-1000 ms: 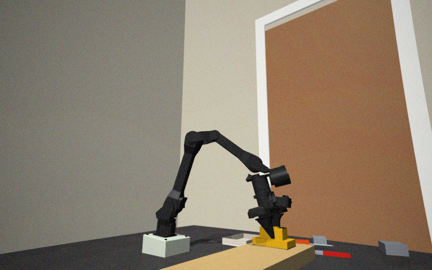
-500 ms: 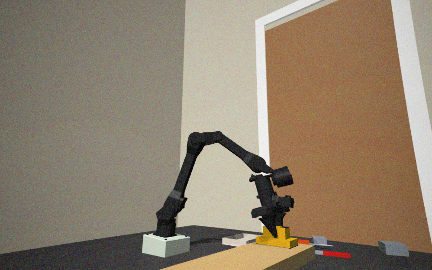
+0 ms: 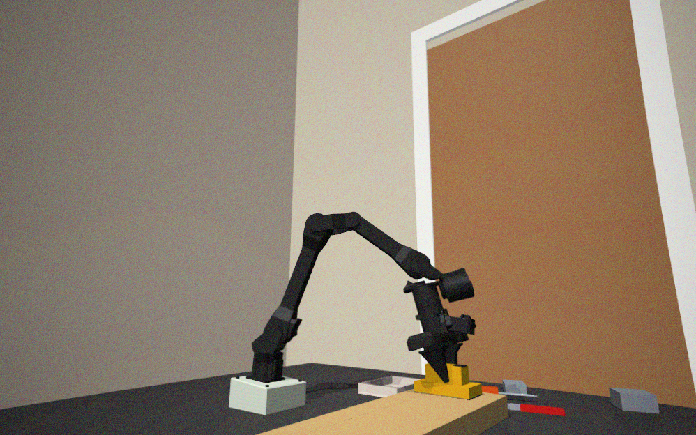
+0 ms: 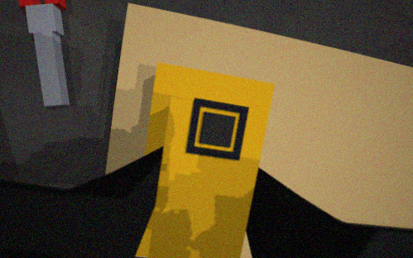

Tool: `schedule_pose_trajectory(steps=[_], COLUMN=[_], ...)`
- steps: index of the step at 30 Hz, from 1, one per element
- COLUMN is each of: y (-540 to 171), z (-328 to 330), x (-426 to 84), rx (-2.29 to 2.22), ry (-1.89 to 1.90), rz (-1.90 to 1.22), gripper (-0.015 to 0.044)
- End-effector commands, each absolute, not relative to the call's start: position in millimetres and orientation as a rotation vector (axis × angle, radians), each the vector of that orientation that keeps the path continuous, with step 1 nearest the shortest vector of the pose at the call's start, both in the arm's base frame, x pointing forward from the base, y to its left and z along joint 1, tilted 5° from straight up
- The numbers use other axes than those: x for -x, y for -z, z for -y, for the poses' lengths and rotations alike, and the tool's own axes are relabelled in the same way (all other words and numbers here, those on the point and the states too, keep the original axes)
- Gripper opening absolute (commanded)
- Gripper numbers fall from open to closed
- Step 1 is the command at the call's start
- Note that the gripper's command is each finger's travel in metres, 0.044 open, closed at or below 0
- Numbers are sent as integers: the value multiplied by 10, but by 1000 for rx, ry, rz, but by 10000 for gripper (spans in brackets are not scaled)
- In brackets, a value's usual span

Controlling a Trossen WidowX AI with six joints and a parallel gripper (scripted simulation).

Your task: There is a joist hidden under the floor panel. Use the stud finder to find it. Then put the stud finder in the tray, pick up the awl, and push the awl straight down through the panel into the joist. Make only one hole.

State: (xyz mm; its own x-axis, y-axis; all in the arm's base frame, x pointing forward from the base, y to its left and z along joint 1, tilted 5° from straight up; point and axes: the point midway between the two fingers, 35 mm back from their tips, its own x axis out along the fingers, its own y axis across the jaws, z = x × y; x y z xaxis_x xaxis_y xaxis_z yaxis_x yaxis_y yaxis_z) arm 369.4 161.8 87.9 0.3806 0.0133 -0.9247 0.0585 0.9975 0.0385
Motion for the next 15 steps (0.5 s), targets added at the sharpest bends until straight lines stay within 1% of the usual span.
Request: schedule_pose_trajectory(steps=[1,15], y=[-874,-865], z=[-1656,-1450], x=[-3694,-3682], rx=[-69,-67], ry=[30,32], rz=[-1182,-1182], gripper=[0,0])
